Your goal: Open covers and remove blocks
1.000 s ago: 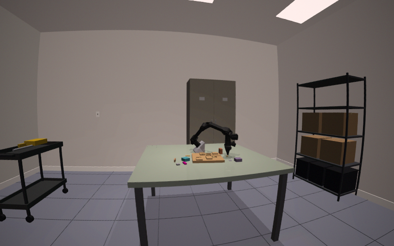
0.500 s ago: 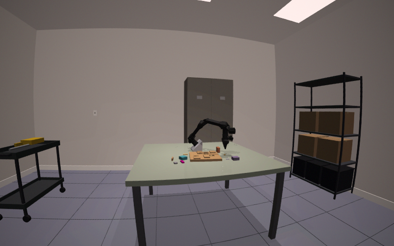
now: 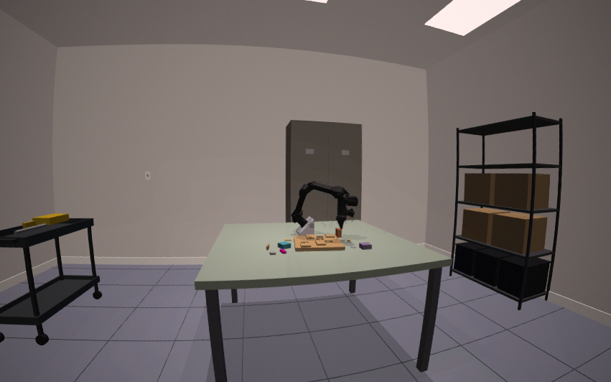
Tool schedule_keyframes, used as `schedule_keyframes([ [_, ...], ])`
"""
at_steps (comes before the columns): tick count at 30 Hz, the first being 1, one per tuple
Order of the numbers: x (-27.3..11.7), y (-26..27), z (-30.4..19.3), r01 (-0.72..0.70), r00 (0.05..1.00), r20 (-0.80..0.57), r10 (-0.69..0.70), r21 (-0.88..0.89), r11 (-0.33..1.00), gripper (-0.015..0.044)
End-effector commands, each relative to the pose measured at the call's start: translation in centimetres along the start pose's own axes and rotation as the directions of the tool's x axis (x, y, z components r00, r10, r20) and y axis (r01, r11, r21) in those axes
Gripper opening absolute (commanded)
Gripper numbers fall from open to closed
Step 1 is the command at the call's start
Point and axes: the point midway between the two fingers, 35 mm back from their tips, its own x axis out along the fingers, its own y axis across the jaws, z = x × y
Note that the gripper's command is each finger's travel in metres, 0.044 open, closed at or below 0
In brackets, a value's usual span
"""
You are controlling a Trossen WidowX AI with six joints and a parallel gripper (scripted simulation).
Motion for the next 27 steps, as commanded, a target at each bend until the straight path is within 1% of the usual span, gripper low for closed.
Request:
schedule_keyframes([
  [1,-0.1,-0.8,-1.8,0.003,1.0,-0.001,-0.003,0.036,0.999,0.0046],
  [3,-0.1,-1.2,-2.9,0.003,1.0,-0.001,-0.003,0.053,0.999,0.0],
  [21,0.7,-3.1,-13.0,0.008,1.0,-0.014,-0.005,0.245,0.97,0.0],
  [27,1.3,-3.1,-13.7,0.009,1.0,-0.015,-0.005,0.258,0.966,0.0],
])
